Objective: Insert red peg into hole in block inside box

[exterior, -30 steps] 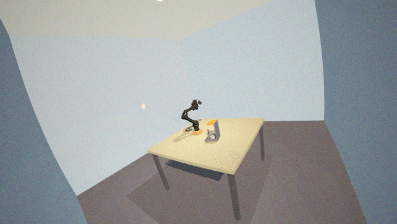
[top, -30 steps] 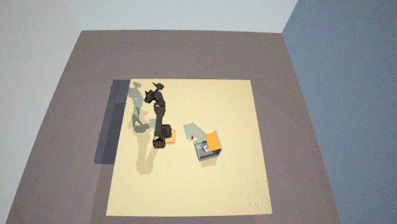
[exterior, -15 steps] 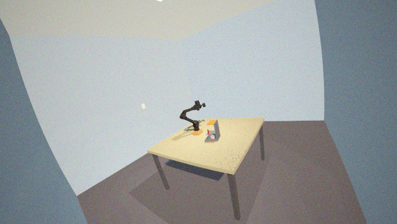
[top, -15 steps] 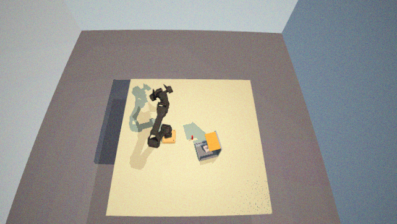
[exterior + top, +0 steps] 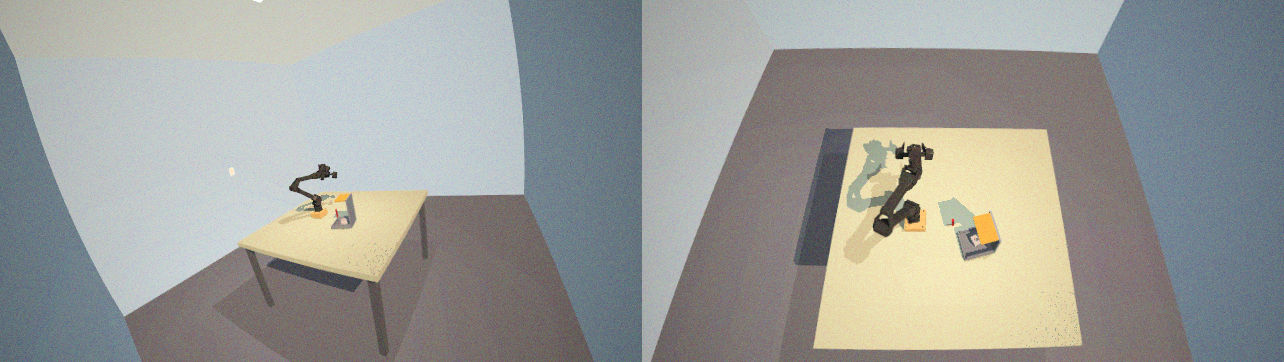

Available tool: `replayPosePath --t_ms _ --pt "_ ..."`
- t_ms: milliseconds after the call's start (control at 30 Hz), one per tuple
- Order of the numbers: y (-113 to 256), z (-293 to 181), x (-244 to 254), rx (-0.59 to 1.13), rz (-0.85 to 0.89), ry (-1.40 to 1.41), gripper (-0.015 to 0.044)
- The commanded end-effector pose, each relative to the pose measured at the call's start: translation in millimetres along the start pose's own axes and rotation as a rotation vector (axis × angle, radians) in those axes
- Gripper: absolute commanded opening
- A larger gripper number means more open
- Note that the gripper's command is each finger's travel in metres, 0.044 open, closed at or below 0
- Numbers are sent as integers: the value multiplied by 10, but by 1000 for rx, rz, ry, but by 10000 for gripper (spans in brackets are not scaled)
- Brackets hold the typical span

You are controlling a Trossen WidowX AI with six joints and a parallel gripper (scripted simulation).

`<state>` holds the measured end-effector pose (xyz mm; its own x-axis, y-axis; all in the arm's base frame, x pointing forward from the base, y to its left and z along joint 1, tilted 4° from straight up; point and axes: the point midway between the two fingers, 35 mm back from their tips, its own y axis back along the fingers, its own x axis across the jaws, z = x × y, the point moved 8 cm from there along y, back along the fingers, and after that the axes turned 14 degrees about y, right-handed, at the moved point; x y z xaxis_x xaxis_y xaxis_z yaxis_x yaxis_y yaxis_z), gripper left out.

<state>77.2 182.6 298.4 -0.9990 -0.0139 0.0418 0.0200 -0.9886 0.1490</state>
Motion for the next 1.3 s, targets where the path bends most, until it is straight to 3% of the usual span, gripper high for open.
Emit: replayPosePath --t_ms 0,633,1267 --pt "32 -95 -121 24 -66 -129 440" --pt "313 -423 -607 11 -369 -694 440" --pt "726 -773 -951 -155 -665 -1261 440"
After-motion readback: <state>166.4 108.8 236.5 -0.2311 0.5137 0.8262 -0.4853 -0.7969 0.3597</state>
